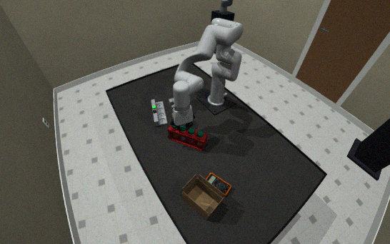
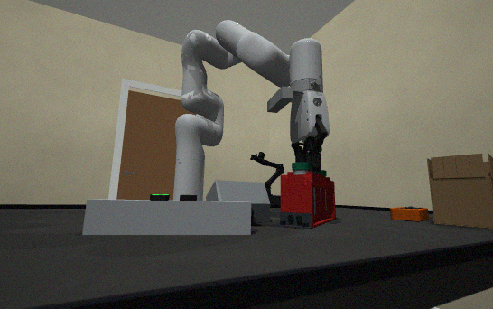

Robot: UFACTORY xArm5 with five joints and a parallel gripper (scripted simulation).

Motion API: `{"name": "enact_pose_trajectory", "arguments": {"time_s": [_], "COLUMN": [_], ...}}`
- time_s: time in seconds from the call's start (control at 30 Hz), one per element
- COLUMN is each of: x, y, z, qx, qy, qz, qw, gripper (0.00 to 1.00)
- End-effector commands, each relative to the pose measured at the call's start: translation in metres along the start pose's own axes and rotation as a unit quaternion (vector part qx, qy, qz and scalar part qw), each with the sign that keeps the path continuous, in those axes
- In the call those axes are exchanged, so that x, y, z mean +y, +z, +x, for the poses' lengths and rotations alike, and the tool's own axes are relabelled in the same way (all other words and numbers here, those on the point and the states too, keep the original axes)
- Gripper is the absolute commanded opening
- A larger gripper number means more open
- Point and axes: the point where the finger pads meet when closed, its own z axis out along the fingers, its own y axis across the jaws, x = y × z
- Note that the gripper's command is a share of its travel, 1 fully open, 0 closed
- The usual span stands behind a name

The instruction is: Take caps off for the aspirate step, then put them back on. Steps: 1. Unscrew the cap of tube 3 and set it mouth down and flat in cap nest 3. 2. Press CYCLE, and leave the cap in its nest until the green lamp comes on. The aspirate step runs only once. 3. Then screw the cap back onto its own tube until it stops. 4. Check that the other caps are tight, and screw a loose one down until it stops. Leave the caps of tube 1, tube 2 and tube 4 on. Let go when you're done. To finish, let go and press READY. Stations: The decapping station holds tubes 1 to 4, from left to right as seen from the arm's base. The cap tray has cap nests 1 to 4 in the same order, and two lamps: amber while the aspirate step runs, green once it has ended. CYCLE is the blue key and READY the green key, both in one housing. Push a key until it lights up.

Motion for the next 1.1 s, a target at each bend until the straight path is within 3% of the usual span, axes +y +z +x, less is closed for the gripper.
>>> {"name": "enact_pose_trajectory", "arguments": {"time_s": [0.0, 0.07, 0.13, 0.3, 0.47, 0.53, 0.6, 0.77, 1.0, 1.03, 1.07], "x": [-0.0011, -0.0011, -0.0011, -0.0011, -0.0011, -0.0011, -0.0011, -0.0011, -0.0011, -0.0011, -0.0011], "y": [-0.002, -0.002, -0.0025, -0.0025, -0.0025, -0.0025, -0.0025, -0.0025, -0.0025, -0.0025, -0.0025], "z": [-0.0009, -0.0009, -0.0009, -0.0009, -0.0009, -0.0009, -0.0009, -0.0009, -0.0009, -0.0009, -0.0009], "qx": [-0.001, -0.001, -0.001, -0.001, -0.001, -0.001, 0.0, 0.0, 0.0, 0.0, 0.0], "qy": [0.0, 0.0, -0.083, -0.21, -0.327, -0.327, -0.411, -0.506, -0.506, -0.506, -0.506], "qz": [0.002, 0.002, 0.002, 0.002, 0.002, 0.002, 0.002, 0.002, 0.002, 0.002, 0.002], "qw": [1.0, 1.0, 0.997, 0.978, 0.945, 0.945, 0.912, 0.863, 0.863, 0.863, 0.863], "gripper": [0.46, 0.46, 0.46, 0.46, 0.46, 0.46, 0.46, 0.46, 0.46, 0.0, 0.0]}}
